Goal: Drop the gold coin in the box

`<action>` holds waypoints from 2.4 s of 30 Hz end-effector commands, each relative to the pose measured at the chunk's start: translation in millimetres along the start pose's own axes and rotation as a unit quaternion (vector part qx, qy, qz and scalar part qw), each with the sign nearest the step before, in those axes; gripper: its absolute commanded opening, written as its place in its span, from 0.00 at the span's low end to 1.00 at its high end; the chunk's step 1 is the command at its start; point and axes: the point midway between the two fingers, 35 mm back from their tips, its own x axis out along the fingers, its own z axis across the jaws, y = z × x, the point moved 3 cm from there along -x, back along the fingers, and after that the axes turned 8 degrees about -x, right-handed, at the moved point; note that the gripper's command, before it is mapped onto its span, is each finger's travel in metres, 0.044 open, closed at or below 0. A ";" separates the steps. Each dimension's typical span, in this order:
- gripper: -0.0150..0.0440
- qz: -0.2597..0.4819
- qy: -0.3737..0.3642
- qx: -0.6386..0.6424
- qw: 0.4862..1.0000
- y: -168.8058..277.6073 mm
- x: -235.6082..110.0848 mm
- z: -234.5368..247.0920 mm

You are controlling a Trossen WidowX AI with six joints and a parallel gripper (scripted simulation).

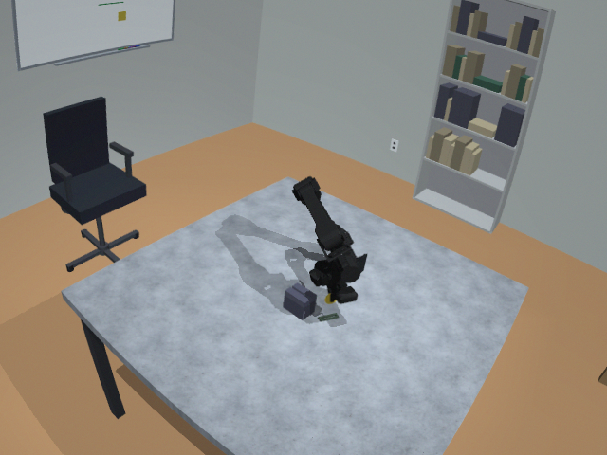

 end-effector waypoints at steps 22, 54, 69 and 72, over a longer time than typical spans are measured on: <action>0.25 0.002 -0.001 0.196 0.981 4.3 -27.9 -5.3; 0.25 0.002 0.000 0.536 0.844 2.2 -28.5 -14.6; 0.25 0.002 -0.001 0.536 0.844 -27.5 -29.3 -37.8; 0.25 0.002 -0.001 0.536 0.844 -33.2 -29.3 -42.9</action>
